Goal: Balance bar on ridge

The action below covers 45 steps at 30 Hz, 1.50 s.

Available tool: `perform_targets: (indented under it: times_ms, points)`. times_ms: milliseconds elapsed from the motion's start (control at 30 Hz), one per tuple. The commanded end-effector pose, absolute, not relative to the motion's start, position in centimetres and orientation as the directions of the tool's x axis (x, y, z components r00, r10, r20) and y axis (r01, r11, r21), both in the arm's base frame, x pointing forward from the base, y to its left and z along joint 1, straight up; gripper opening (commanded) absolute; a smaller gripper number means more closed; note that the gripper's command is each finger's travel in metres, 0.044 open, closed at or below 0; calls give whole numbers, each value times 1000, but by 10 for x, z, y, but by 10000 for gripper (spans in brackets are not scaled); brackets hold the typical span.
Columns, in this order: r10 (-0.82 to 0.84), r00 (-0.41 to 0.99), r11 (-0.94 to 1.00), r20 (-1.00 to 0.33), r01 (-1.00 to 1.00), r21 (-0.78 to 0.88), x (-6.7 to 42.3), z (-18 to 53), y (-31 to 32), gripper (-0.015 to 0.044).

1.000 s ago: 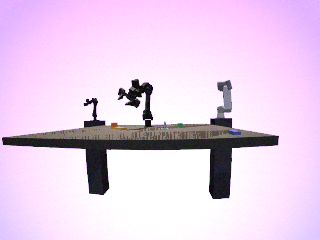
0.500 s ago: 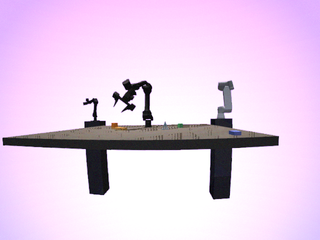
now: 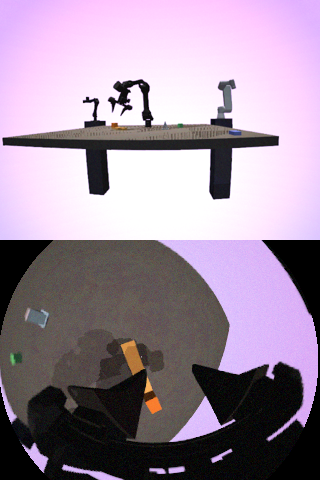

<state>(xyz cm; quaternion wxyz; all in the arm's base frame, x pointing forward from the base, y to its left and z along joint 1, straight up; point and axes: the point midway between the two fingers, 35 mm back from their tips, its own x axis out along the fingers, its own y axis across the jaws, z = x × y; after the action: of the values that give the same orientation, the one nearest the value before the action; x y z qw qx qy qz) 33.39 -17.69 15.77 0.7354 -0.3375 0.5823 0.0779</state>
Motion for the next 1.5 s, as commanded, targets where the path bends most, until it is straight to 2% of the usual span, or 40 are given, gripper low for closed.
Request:
perform_targets:
  times_ms: [0, 467, 667, 1067, 1467]
  points:
    - [-234, 253, 752, -939, -565, -339, 325, 157, -182, 315]
    - [-19, 26, 711, -999, -703, -32, 282, 154, -192, 315]
    - [-16, 24, 710, -1000, -704, -28, 282, 147, -193, 315]
    - [-16, 24, 710, -1000, -704, -28, 283, 76, -194, 315]
    - [-16, 24, 710, -1000, -704, -28, 283, 65, -194, 315]
